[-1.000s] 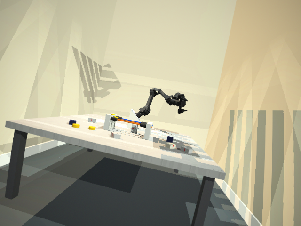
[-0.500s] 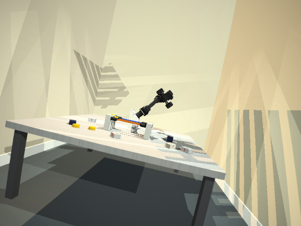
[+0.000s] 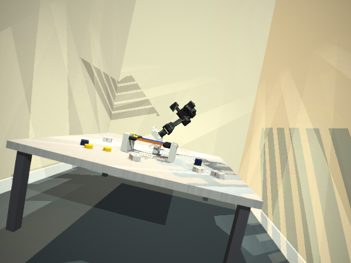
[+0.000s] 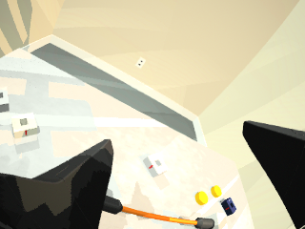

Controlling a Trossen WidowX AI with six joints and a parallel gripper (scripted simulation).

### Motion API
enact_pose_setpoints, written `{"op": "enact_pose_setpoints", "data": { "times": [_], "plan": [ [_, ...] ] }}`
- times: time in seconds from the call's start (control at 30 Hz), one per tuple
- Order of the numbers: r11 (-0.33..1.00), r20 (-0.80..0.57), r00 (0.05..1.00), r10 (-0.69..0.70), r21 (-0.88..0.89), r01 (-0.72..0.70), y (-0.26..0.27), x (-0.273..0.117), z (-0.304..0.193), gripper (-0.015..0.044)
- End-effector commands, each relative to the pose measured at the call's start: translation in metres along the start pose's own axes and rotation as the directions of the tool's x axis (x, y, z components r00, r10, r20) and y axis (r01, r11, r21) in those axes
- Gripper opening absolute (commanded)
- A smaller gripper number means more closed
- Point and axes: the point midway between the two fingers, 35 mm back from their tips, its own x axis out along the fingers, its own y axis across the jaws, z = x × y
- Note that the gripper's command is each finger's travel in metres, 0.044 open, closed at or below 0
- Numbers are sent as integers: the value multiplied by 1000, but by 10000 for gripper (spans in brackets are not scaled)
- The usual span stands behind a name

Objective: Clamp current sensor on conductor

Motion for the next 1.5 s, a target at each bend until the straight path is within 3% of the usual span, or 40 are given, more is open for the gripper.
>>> {"op": "enact_pose_setpoints", "data": {
  "times": [0.0,0.3,0.43,0.6,1.23,1.37,1.47],
  "plan": [
    [998,-205,979,-10,60,23,-35,26,-44,440],
    [928,-595,794,121,353,124,-119,44,-165,440],
    [834,-667,702,250,517,194,-146,34,-218,440],
    [674,-660,630,410,684,277,-165,16,-269,440],
    [667,-658,628,417,690,280,-166,15,-271,440],
    [694,-652,615,444,684,224,-126,10,-254,335],
    [720,-645,596,479,676,154,-77,-3,-240,329]
  ]
}}
